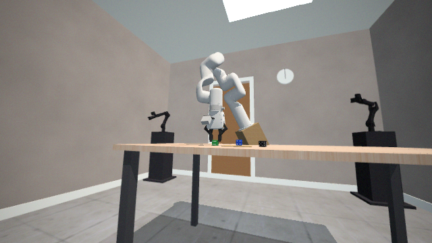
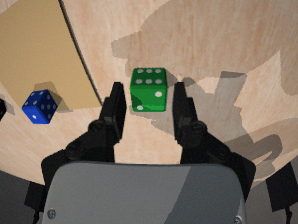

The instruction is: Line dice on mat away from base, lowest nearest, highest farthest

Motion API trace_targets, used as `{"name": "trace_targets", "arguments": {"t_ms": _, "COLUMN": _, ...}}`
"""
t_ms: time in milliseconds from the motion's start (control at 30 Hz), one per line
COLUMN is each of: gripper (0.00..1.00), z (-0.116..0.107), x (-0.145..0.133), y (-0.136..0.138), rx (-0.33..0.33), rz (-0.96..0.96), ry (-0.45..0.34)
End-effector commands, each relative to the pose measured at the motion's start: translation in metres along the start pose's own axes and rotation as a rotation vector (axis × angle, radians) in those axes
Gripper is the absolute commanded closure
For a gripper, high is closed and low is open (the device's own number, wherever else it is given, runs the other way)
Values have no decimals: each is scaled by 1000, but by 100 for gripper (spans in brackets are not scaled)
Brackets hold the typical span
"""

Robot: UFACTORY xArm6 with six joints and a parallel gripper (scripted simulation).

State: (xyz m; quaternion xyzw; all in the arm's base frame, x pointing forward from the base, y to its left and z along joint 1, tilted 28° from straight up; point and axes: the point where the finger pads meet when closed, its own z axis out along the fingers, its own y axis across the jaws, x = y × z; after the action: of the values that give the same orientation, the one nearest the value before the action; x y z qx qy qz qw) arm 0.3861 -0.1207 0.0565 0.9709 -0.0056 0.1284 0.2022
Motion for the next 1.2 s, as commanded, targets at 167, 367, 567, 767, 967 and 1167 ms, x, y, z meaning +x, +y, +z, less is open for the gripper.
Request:
{"name": "trace_targets", "arguments": {"t_ms": 167, "gripper": 53, "z": 12, "x": 1, "y": 0, "rx": -1, "rz": 1, "ry": 4}}
{"name": "trace_targets", "arguments": {"t_ms": 367, "gripper": 53, "z": 18, "x": 1, "y": 0, "rx": -1, "rz": 1, "ry": 4}}
{"name": "trace_targets", "arguments": {"t_ms": 567, "gripper": 53, "z": 18, "x": 1, "y": 0, "rx": -1, "rz": 1, "ry": 4}}
{"name": "trace_targets", "arguments": {"t_ms": 767, "gripper": 53, "z": 18, "x": 1, "y": 0, "rx": -1, "rz": 1, "ry": 4}}
{"name": "trace_targets", "arguments": {"t_ms": 967, "gripper": 53, "z": 18, "x": 1, "y": 0, "rx": -1, "rz": 1, "ry": 4}}
{"name": "trace_targets", "arguments": {"t_ms": 1167, "gripper": 53, "z": 18, "x": 1, "y": 0, "rx": -1, "rz": 1, "ry": 4}}
